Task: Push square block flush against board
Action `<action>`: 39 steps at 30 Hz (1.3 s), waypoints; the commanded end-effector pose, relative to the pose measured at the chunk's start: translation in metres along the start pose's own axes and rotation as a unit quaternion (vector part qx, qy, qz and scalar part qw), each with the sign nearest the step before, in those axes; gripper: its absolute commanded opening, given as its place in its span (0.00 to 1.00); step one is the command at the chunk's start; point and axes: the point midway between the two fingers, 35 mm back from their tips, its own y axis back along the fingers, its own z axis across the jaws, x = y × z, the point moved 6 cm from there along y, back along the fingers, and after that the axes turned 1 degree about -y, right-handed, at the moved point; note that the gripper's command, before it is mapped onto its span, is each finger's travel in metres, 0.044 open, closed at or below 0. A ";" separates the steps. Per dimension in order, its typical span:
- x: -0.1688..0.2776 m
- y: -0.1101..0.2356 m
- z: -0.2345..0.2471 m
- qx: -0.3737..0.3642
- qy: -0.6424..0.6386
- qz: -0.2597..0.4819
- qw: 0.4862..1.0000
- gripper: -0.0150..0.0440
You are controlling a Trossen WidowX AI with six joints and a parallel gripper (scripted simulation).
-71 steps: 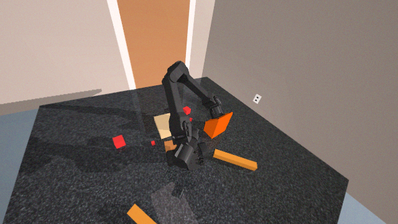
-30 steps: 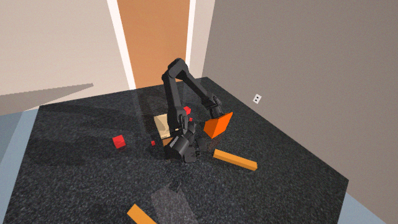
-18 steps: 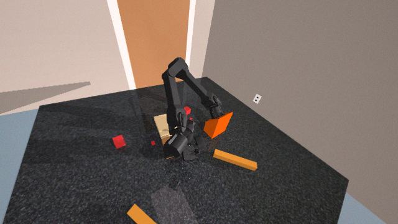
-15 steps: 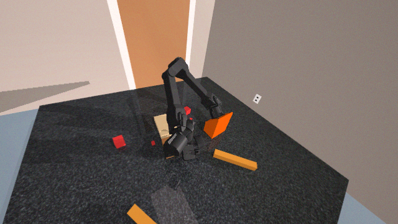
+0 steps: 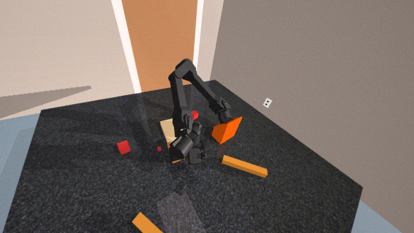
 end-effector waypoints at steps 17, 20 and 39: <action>-0.013 -0.002 -0.001 -0.002 0.001 0.004 1.000 0.25; -0.018 -0.002 -0.001 -0.002 0.001 0.005 1.000 0.25; -0.041 0.009 -0.002 0.001 0.001 0.004 1.000 0.25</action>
